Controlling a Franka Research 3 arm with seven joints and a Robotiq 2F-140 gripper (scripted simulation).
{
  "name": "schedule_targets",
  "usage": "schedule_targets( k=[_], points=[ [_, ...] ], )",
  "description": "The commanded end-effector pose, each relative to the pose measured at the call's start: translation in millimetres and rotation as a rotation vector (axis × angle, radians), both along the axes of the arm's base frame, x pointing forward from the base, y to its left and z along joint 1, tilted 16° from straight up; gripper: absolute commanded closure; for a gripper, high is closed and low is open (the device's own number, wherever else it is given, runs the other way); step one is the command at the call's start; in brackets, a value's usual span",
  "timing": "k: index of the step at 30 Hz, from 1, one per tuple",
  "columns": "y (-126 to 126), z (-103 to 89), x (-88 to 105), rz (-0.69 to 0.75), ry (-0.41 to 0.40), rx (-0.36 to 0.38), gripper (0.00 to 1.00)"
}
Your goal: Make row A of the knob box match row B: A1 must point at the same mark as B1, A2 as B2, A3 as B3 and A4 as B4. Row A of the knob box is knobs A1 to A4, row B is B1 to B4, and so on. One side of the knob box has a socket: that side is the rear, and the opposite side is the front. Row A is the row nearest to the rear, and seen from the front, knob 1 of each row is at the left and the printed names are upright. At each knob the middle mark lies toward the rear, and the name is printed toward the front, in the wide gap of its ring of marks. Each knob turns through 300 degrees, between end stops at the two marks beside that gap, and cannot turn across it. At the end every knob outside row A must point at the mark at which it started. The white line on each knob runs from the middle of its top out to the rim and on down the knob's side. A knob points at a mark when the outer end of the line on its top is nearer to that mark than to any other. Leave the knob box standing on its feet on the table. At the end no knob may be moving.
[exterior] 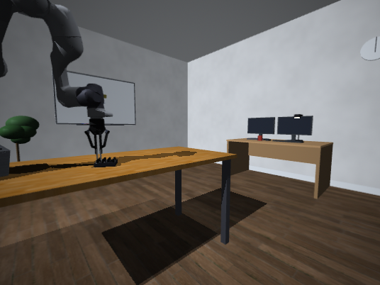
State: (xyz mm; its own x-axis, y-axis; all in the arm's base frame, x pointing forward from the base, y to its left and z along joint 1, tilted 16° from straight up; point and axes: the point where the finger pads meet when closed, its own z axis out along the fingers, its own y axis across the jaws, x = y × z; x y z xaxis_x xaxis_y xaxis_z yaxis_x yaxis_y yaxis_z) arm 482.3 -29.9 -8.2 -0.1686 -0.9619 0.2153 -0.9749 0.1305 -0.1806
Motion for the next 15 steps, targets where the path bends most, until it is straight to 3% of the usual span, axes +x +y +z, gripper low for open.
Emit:
schedule_targets(
  k=[1,15],
  points=[
    [0.6,-0.2,0.8,0.149,0.046,-0.012,0.95],
    [0.6,-0.2,0.8,0.348,0.095,-0.041,0.95]
  ],
)
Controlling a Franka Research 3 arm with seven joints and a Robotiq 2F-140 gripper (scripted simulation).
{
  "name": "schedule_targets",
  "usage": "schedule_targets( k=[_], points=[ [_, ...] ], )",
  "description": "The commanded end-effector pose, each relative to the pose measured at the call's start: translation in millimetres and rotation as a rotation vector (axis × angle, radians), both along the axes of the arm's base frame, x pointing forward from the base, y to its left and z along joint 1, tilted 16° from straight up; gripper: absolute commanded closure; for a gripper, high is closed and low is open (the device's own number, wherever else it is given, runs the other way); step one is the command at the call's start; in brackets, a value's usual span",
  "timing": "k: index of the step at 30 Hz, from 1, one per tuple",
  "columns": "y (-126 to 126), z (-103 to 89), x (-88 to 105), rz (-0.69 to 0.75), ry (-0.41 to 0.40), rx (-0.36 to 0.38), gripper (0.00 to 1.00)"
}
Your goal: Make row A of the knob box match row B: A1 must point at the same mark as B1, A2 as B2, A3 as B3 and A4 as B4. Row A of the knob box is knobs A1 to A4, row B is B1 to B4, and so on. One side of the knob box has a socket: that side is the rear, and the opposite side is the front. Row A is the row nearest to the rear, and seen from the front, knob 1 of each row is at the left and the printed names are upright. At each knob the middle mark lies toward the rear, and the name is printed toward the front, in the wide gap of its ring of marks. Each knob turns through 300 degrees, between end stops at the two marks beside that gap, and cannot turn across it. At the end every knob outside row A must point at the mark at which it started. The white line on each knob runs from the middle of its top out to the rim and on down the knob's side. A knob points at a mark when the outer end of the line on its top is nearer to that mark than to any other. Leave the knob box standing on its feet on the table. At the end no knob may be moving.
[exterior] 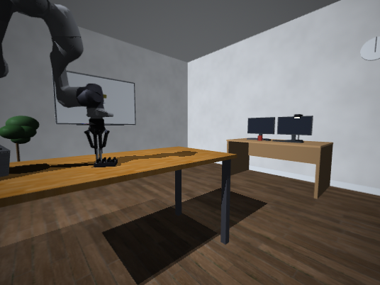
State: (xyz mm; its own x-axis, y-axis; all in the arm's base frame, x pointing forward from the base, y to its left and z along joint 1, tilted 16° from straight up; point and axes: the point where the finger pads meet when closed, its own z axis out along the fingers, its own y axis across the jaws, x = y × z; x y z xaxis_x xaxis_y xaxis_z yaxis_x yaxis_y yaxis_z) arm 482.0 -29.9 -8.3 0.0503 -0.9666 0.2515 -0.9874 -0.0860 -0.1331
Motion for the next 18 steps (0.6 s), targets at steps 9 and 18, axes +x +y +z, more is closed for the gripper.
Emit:
schedule_targets(
  k=[9,18],
  points=[
    [0.5,-0.1,1.1,0.245,0.075,-0.025,0.95],
    [0.5,-0.1,1.1,0.384,0.109,-0.046,0.95]
  ],
)
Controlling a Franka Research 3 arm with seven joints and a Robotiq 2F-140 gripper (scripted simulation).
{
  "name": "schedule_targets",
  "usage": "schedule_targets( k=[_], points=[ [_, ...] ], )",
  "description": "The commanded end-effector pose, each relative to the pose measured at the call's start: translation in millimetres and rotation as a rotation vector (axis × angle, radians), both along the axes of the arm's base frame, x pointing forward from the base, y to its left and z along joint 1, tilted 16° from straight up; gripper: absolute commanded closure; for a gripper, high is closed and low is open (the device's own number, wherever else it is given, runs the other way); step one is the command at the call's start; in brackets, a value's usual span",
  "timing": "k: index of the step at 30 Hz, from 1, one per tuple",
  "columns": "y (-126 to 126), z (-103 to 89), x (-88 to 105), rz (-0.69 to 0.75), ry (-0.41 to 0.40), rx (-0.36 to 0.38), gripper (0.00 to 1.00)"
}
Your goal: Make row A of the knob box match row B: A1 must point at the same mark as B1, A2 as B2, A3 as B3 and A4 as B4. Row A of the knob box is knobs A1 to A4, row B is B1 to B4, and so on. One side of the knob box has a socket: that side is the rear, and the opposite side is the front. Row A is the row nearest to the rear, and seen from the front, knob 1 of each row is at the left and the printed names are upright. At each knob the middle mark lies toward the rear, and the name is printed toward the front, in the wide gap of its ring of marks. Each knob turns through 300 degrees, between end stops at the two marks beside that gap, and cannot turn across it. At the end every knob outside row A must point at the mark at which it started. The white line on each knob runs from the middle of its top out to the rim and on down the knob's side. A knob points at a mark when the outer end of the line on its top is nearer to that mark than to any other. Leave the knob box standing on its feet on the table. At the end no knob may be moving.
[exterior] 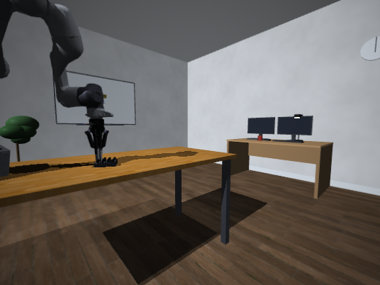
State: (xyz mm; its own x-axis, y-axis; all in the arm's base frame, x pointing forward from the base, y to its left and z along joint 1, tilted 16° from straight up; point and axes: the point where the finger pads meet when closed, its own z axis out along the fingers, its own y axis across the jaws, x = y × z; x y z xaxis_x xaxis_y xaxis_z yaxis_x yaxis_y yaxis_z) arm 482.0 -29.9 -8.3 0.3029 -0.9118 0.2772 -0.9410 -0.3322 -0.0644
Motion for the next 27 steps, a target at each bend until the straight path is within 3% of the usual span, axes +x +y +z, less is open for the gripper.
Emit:
schedule_targets(
  k=[1,27],
  points=[
    [0.5,-0.1,1.1,0.147,0.051,-0.011,0.95],
    [0.5,-0.1,1.1,0.503,0.138,-0.064,0.95]
  ],
)
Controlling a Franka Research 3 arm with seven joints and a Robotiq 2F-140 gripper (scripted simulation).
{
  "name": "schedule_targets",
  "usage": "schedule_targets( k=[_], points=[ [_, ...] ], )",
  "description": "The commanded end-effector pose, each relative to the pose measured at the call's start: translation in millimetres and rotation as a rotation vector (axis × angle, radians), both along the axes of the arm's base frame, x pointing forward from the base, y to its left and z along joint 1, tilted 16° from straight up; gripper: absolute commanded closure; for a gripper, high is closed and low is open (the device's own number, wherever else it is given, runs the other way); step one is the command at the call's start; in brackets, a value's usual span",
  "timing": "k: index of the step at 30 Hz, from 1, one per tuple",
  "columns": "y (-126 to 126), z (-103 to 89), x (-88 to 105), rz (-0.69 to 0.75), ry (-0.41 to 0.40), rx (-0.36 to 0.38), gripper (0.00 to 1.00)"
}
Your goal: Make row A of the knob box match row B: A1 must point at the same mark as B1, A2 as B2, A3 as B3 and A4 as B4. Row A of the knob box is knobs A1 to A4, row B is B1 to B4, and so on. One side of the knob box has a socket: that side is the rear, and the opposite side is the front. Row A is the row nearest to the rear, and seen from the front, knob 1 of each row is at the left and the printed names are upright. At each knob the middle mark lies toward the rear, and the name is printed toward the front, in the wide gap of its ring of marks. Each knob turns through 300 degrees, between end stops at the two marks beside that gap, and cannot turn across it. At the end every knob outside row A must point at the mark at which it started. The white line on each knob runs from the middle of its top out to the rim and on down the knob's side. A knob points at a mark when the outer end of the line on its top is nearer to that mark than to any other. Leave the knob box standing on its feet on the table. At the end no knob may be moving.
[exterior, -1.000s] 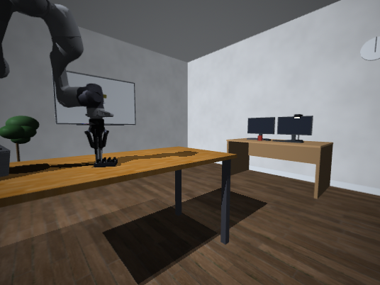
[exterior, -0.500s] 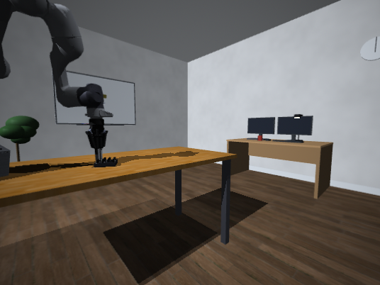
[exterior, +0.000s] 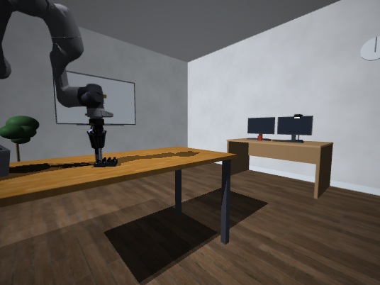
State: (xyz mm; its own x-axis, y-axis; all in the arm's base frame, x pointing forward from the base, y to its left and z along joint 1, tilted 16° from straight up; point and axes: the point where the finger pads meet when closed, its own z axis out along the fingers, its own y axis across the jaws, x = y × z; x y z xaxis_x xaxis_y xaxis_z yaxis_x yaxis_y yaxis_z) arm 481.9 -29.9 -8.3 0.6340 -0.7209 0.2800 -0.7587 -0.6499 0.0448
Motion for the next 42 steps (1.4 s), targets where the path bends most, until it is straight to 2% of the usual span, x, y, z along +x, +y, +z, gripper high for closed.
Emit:
schedule_targets(
  k=[1,25,42],
  points=[
    [0.6,-0.1,1.2,0.148,0.05,-0.012,0.95],
    [0.6,-0.1,1.2,0.441,0.122,-0.055,0.95],
    [0.6,-0.1,1.2,0.504,0.137,-0.065,0.95]
  ],
)
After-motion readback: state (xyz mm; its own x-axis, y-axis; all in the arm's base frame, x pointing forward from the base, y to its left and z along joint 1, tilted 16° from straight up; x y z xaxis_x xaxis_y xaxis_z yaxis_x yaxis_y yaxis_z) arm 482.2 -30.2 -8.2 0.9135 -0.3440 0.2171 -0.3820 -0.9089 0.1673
